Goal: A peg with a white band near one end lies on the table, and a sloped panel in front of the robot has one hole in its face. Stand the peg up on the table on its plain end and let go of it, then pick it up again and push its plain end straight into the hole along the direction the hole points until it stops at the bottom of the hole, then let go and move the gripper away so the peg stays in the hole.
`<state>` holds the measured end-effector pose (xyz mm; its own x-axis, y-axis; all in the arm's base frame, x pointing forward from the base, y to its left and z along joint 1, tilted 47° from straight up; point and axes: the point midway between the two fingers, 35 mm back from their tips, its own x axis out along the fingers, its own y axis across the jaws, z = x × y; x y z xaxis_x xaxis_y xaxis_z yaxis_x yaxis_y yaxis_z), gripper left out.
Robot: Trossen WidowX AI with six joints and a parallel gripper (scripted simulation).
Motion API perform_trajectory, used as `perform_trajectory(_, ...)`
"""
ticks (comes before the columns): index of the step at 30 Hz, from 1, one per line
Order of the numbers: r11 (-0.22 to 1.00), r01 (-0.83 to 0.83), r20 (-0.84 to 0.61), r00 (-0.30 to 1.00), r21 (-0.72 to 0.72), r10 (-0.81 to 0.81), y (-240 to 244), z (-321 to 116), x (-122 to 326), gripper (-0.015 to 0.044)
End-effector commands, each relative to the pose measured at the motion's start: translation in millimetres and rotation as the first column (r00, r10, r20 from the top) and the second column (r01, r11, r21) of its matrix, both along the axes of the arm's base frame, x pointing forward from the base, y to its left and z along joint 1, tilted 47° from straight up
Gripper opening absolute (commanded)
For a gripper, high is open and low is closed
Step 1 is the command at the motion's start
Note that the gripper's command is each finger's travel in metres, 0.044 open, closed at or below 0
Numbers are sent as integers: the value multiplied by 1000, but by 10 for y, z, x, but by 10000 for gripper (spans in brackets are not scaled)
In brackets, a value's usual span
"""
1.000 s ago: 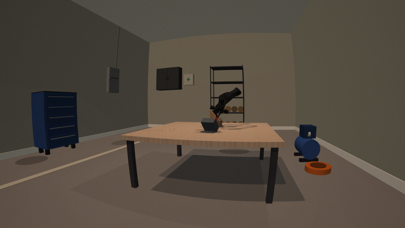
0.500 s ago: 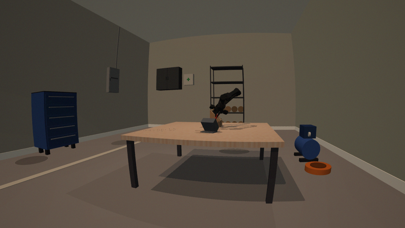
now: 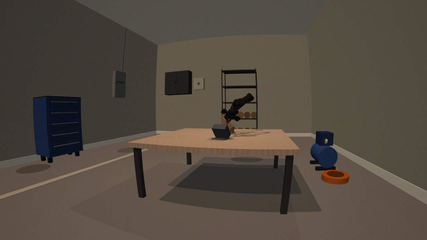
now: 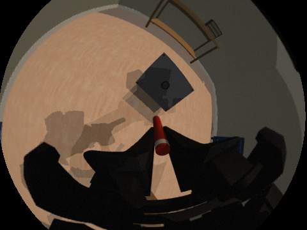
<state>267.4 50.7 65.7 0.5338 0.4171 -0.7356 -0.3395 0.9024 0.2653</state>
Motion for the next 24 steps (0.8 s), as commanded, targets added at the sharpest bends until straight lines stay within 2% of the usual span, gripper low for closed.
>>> perform_trajectory(1,1000,1,54,999,-30,1,-22,33,35,0)
perform_trajectory(13,996,11,176,984,-91,5,-63,107,115,0)
perform_trajectory(24,995,14,195,981,-102,6,-56,87,196,0)
